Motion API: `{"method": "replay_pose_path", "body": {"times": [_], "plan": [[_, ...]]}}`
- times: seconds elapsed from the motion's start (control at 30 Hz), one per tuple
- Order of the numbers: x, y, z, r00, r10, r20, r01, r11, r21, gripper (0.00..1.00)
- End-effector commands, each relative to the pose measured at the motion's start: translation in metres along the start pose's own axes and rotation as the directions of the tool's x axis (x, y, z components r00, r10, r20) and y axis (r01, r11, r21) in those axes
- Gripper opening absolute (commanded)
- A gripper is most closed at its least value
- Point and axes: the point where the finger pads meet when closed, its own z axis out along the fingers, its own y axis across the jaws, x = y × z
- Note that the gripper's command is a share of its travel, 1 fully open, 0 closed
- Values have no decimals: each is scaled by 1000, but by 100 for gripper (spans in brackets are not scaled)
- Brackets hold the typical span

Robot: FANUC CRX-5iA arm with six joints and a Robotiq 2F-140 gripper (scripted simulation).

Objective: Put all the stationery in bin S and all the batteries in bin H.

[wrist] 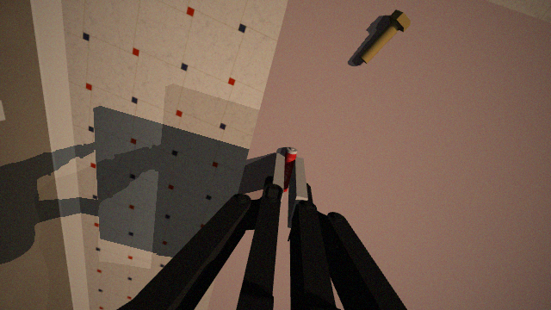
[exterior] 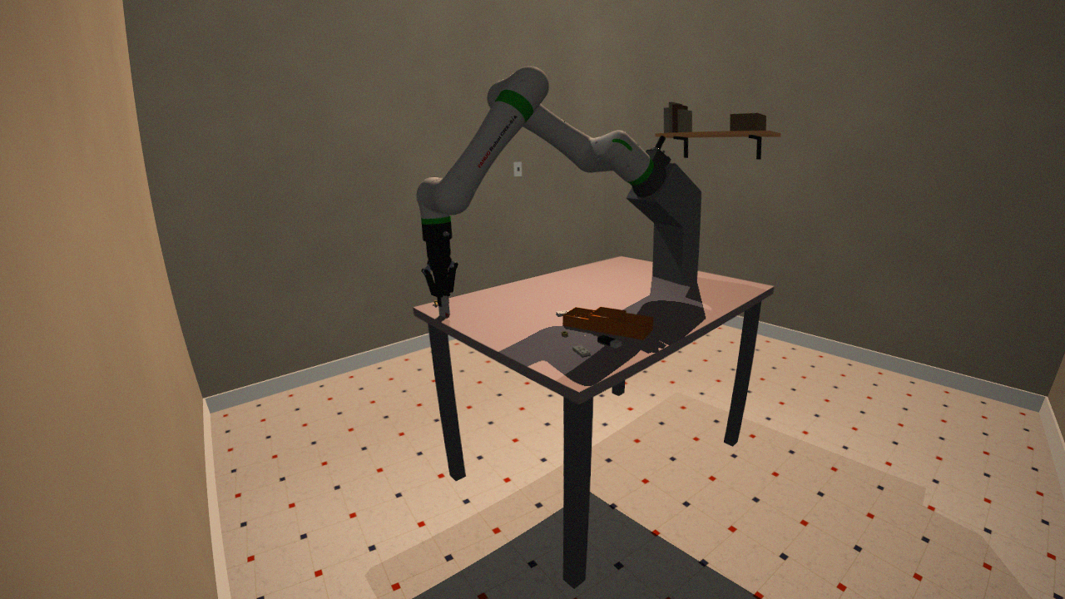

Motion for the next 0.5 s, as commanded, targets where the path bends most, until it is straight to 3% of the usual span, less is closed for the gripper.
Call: {"method": "replay_pose_path", "body": {"times": [0.0, 0.3, 0.47], "plan": [[0, 0, 0, 1000, 0, 0, 0, 1000, 0, 12], [0, 0, 0, 1000, 0, 0, 0, 1000, 0, 12], [0, 0, -13, 1000, 0, 0, 0, 1000, 0, 12]]}}
